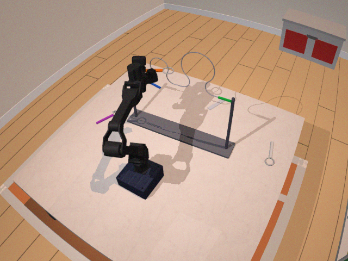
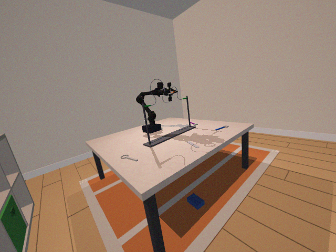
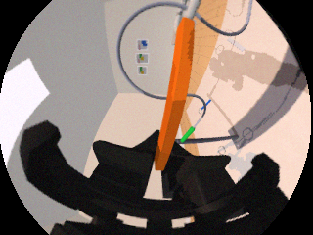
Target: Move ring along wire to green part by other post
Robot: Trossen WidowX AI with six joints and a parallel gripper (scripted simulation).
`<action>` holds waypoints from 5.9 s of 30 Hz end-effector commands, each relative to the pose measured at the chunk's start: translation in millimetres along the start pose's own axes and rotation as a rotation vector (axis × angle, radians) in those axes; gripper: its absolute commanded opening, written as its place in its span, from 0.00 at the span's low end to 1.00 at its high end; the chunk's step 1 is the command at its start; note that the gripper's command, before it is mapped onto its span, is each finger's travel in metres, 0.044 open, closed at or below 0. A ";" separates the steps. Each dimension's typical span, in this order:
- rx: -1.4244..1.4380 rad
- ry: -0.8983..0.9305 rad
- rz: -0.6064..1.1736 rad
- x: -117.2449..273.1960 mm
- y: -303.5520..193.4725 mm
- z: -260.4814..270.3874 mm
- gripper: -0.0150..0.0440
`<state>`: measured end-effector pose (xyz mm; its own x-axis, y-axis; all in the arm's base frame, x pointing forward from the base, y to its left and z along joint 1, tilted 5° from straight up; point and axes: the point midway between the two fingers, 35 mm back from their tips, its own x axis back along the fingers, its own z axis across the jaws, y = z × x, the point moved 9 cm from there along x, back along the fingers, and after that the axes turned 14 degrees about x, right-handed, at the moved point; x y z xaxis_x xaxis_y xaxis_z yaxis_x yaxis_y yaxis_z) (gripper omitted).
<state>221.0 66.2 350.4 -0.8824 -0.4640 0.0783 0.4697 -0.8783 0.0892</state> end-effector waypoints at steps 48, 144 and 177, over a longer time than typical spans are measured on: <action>0.868 -0.497 0.006 -2.1 -3.7 -24.3 0.00; 2.534 -1.454 0.021 21.8 36.6 -37.9 0.00; 3.009 -1.730 0.032 26.6 45.2 -30.2 0.00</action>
<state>217.9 11.2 329.6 -0.8532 0.4925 -0.1714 0.5191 0.7708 -0.3692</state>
